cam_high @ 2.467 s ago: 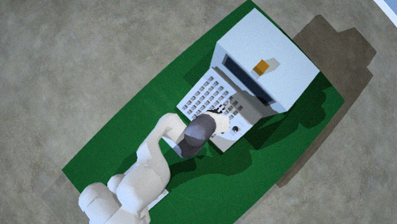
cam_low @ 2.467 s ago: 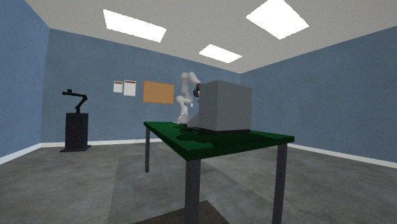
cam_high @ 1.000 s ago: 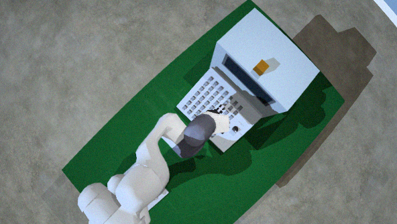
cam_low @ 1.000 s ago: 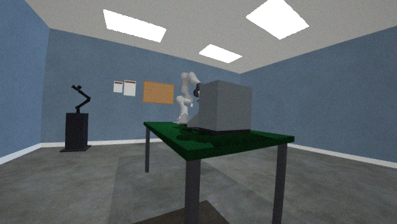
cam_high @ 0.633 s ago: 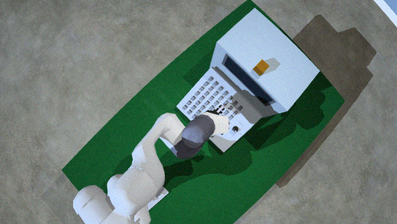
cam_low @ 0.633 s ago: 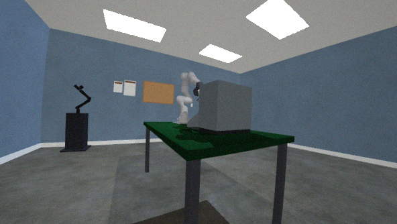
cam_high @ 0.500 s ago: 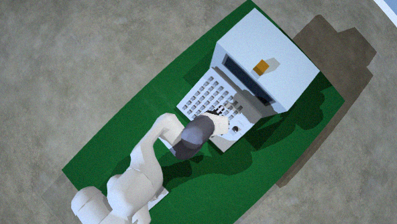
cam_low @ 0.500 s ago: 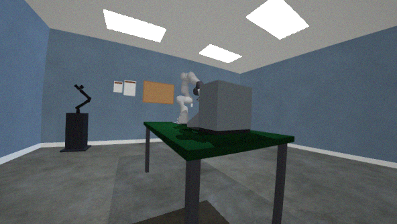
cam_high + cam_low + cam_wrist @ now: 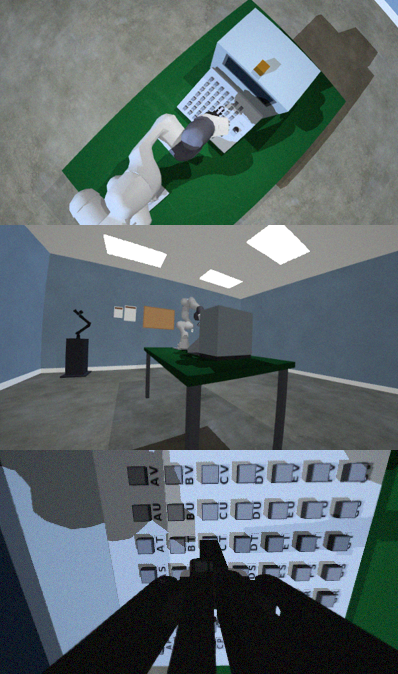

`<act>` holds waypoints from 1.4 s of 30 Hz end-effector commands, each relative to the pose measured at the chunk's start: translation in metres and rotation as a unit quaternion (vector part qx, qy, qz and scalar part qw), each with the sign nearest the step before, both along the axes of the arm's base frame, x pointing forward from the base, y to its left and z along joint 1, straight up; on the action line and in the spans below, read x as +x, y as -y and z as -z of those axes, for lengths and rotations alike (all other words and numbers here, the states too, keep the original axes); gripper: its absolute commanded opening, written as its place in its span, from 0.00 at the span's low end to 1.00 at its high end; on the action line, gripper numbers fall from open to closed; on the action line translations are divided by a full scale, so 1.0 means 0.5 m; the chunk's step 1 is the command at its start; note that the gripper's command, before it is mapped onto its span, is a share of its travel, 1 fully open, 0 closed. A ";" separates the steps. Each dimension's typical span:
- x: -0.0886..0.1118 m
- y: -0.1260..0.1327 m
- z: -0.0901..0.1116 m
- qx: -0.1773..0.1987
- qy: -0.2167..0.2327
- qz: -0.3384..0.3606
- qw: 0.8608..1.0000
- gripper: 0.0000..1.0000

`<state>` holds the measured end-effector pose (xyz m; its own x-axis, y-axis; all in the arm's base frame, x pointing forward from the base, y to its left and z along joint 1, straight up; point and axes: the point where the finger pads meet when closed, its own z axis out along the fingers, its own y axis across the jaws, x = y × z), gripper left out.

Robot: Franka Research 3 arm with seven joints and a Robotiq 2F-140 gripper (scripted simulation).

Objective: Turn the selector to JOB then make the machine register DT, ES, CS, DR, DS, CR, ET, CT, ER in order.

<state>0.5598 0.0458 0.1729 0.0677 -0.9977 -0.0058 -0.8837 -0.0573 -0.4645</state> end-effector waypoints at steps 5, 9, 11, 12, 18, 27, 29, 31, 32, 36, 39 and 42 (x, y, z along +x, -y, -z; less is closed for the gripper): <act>0.013 -0.024 -0.007 -0.001 -0.003 -0.004 1.000 0.10; 0.039 -0.058 -0.022 -0.001 -0.003 -0.004 1.000 0.10; 0.047 -0.068 -0.027 -0.001 -0.003 -0.004 1.000 0.10; 0.049 -0.071 -0.028 -0.001 -0.003 -0.004 1.000 0.10; 0.051 -0.072 -0.027 -0.001 -0.003 -0.004 1.000 0.10; 0.059 -0.073 -0.012 -0.001 -0.003 -0.004 1.000 0.10; 0.062 -0.073 -0.005 -0.001 -0.003 -0.004 1.000 0.10; 0.065 -0.073 0.000 -0.001 -0.003 -0.004 1.000 0.10; 0.066 -0.073 0.003 -0.001 -0.003 -0.004 1.000 0.10; 0.070 -0.074 0.009 -0.001 -0.003 -0.004 1.000 0.10; 0.070 -0.074 0.010 -0.001 -0.003 -0.004 1.000 0.10; 0.070 -0.074 0.011 -0.001 -0.003 -0.004 1.000 0.10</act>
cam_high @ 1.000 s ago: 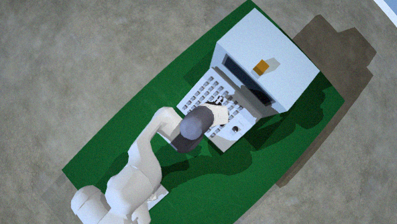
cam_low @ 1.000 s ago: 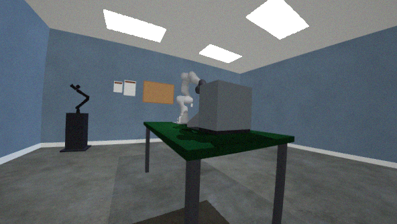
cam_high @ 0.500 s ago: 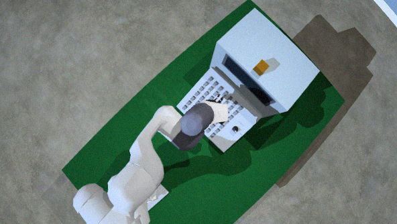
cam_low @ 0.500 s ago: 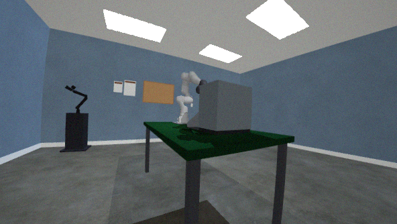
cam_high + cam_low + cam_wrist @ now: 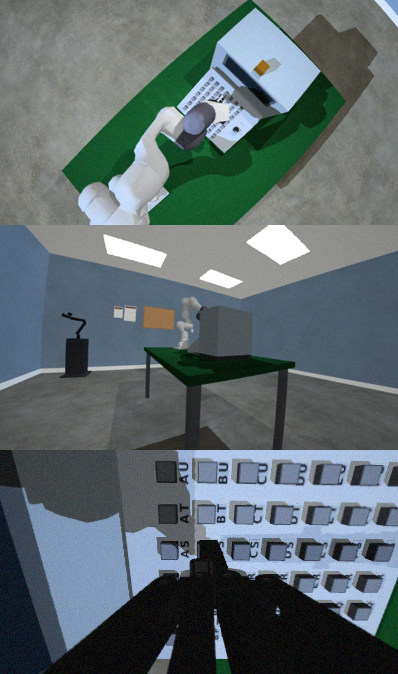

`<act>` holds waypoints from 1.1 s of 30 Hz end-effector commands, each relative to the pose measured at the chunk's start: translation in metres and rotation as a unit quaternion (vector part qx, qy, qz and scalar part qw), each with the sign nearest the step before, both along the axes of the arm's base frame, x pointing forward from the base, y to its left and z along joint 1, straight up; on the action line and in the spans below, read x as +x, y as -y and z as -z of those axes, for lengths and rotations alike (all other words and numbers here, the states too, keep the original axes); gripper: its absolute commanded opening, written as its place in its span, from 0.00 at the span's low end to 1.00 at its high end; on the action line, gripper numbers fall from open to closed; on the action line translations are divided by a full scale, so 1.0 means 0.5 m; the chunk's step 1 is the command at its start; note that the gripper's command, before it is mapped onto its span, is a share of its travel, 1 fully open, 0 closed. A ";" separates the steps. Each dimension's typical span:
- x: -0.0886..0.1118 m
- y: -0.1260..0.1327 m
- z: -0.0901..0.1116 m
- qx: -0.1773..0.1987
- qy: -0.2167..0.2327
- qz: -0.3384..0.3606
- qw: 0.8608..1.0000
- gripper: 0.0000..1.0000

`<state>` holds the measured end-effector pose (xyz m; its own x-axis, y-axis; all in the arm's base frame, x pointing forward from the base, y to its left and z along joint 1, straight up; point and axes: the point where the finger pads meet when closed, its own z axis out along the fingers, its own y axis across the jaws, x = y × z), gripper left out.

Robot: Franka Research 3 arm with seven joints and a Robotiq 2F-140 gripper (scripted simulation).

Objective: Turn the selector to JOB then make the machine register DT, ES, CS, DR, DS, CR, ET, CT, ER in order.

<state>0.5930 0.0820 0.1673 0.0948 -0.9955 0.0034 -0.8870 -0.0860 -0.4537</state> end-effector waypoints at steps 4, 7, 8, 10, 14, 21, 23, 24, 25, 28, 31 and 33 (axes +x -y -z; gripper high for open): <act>0.004 -0.001 0.000 0.004 0.002 0.010 1.000 0.10; 0.004 -0.001 0.000 0.004 0.002 0.010 1.000 0.10; 0.004 -0.001 0.000 0.004 0.002 0.010 1.000 0.10; 0.004 -0.001 0.000 0.004 0.002 0.010 1.000 0.10; 0.004 -0.001 0.000 0.004 0.002 0.010 1.000 0.10; 0.004 -0.001 0.000 0.004 0.002 0.010 1.000 0.10; 0.004 -0.001 0.001 0.004 0.002 0.010 1.000 0.10; 0.005 -0.001 0.001 0.004 0.002 0.010 1.000 0.10; 0.005 -0.001 0.001 0.004 0.002 0.010 1.000 0.10; 0.006 -0.001 0.003 0.004 0.002 0.010 1.000 0.10; 0.006 -0.001 0.004 0.004 0.002 0.010 1.000 0.10; 0.007 -0.001 0.005 0.004 0.002 0.010 1.000 0.10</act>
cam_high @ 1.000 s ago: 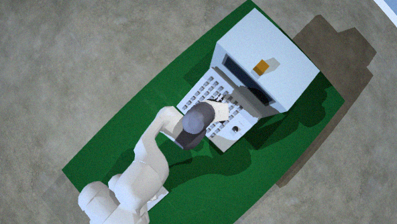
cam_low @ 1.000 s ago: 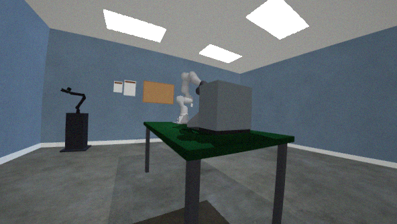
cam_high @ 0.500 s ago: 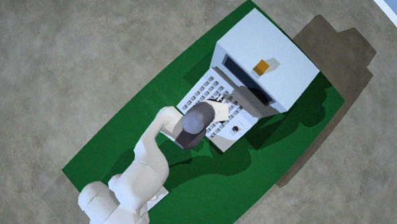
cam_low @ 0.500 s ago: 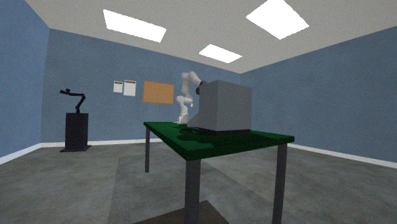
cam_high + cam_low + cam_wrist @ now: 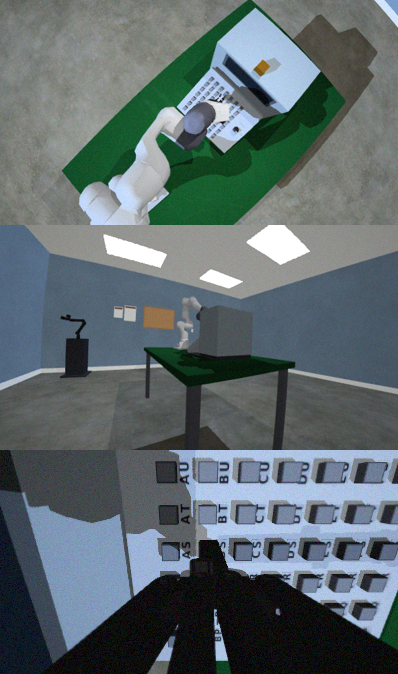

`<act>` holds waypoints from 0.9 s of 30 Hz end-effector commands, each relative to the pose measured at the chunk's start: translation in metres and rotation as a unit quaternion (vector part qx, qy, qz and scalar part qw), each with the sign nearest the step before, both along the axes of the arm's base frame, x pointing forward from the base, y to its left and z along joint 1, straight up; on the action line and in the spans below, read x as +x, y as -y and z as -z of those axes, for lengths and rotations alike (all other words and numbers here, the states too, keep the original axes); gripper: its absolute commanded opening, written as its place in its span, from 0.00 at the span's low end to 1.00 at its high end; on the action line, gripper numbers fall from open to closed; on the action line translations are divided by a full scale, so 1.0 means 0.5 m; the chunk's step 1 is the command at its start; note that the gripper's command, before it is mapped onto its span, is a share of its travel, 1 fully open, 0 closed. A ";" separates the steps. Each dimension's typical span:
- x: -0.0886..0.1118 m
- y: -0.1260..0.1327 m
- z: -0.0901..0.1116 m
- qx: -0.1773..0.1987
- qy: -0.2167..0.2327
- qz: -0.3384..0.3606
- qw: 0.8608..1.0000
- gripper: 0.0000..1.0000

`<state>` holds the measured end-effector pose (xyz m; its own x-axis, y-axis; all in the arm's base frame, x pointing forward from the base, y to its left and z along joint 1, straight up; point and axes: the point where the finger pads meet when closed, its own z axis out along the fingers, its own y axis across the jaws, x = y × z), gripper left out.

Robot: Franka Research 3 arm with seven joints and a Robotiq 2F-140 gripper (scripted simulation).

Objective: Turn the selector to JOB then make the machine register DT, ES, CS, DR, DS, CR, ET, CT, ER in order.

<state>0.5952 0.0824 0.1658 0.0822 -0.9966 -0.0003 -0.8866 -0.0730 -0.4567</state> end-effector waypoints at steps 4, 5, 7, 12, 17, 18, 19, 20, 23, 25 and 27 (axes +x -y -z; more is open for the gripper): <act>0.004 -0.001 0.005 0.002 0.001 0.003 1.000 0.10; 0.004 -0.001 0.006 0.002 0.001 0.003 1.000 0.10; 0.005 -0.001 0.007 0.002 0.001 0.003 1.000 0.10; 0.007 -0.001 0.011 0.002 0.001 0.003 1.000 0.10; 0.008 -0.001 0.013 0.002 0.001 0.003 1.000 0.10; 0.008 -0.001 0.014 0.002 0.001 0.003 1.000 0.10; 0.009 -0.001 0.014 0.002 0.001 0.003 1.000 0.10; 0.009 -0.001 0.014 0.002 0.001 0.003 1.000 0.10; 0.009 -0.001 0.015 0.002 0.001 0.003 1.000 0.10; 0.009 -0.001 0.016 0.002 0.001 0.003 1.000 0.10; 0.009 -0.001 0.016 0.002 0.001 0.003 1.000 0.10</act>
